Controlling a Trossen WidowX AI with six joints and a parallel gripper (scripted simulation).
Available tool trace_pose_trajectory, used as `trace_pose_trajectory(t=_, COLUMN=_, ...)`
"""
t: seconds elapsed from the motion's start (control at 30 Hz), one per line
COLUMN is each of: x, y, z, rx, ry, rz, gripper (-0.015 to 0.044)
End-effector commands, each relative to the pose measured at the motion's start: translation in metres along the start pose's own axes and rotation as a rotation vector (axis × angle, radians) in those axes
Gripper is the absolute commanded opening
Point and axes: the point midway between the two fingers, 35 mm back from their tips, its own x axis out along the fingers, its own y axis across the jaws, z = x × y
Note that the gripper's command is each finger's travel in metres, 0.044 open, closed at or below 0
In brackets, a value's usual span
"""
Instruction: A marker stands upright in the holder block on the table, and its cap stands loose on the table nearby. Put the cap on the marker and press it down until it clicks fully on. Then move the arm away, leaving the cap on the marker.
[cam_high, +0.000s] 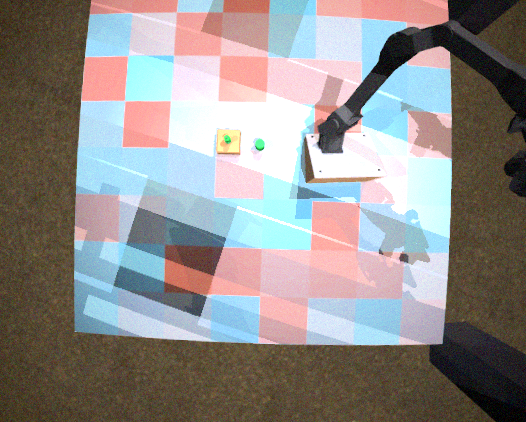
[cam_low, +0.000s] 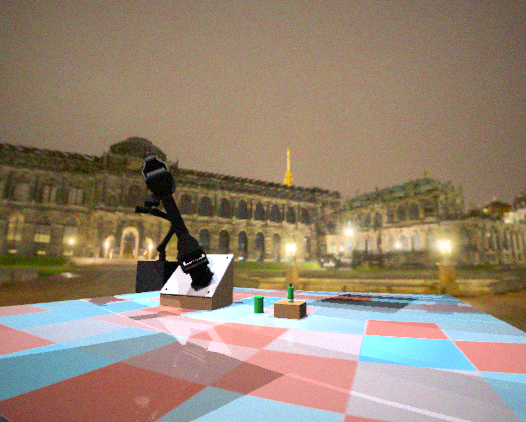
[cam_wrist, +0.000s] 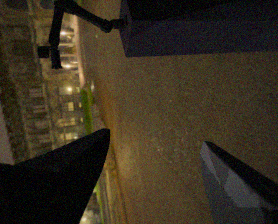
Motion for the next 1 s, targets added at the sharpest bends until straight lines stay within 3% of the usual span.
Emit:
trace_pose_trajectory(t=0.0, x=-0.017, y=0.01, z=0.067, rx=-0.053, ry=-0.141, rz=0.012, gripper=0.0248)
trace_pose_trajectory(t=0.23, x=-0.061, y=0.011, z=0.179, rx=-0.128, ry=-0.373, rz=-0.023, gripper=0.0248)
trace_pose_trajectory(t=0.5, x=-0.13, y=-0.025, z=0.299, rx=-0.165, ry=-0.609, rz=-0.177, gripper=0.0248)
trace_pose_trajectory(t=0.97, x=-0.266, y=-0.179, z=0.427, rx=-0.129, ry=-0.745, rz=-0.631, gripper=0.0248)
